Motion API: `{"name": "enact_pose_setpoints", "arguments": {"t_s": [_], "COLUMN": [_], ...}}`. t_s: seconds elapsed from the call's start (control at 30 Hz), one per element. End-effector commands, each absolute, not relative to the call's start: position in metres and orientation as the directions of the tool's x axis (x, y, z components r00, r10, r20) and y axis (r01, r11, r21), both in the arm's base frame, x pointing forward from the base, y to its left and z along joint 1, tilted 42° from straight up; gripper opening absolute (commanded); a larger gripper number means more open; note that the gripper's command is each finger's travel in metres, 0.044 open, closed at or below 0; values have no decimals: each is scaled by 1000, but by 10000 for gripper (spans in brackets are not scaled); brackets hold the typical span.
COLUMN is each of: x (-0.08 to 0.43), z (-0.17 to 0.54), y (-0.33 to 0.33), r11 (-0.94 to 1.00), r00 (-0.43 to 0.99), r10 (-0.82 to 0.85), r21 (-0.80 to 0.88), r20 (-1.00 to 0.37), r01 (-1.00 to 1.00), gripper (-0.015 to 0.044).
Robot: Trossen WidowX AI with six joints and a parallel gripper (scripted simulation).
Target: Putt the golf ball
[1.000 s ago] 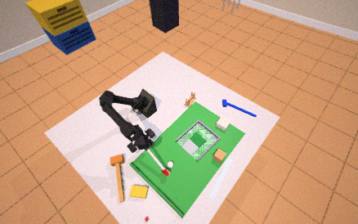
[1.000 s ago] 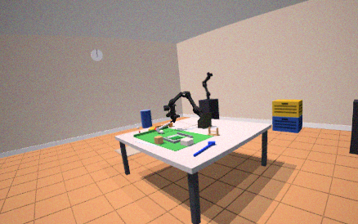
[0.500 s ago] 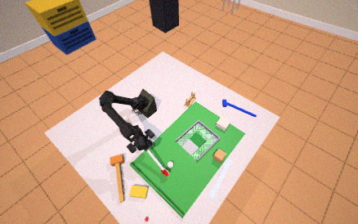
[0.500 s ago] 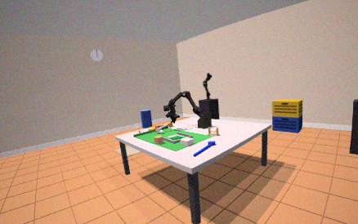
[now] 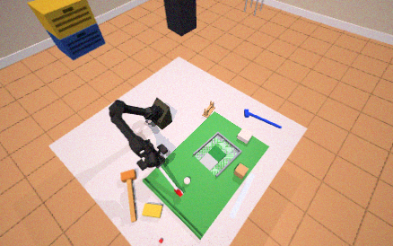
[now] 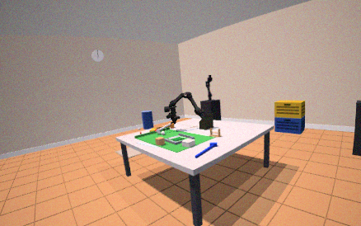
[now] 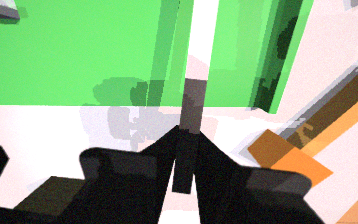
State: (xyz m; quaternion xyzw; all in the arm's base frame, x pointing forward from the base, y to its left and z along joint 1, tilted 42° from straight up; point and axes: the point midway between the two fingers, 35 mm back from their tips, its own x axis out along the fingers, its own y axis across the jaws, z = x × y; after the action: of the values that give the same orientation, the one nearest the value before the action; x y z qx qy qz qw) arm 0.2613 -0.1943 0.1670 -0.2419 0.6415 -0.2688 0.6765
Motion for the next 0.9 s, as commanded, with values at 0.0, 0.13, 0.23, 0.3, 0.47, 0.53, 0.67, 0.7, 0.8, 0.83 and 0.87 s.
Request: {"name": "enact_pose_setpoints", "arguments": {"t_s": [0.0, 0.13, 0.23, 0.3, 0.47, 0.53, 0.67, 0.7, 0.8, 0.83, 0.87], "x": [270, 271, 266, 266, 266, 266, 265, 264, 263, 264, 264], "z": [137, 100, 81, 79, 89, 98, 116, 120, 124, 117, 117], "y": [-163, -121, -99, -97, -87, -79, -63, -59, -57, -62, -62], "r11": [752, 753, 748, 748, 749, 750, 750, 750, 749, 748, 748], "r00": [36, 37, 40, 41, 41, 41, 40, 40, 40, 34, 34], "r10": [-659, -658, -664, -664, -662, -661, -661, -662, -662, -663, -663], "r21": [-658, -657, -663, -664, -662, -661, -661, -661, -661, -663, -663], "r20": [-751, -752, -747, -746, -748, -749, -749, -749, -748, -748, -748], "r01": [36, 32, 30, 29, 29, 29, 29, 29, 29, 20, 20], "gripper": [0, 0, 0, 0, 0, 0, 0, 0, 0, 0, 0]}}
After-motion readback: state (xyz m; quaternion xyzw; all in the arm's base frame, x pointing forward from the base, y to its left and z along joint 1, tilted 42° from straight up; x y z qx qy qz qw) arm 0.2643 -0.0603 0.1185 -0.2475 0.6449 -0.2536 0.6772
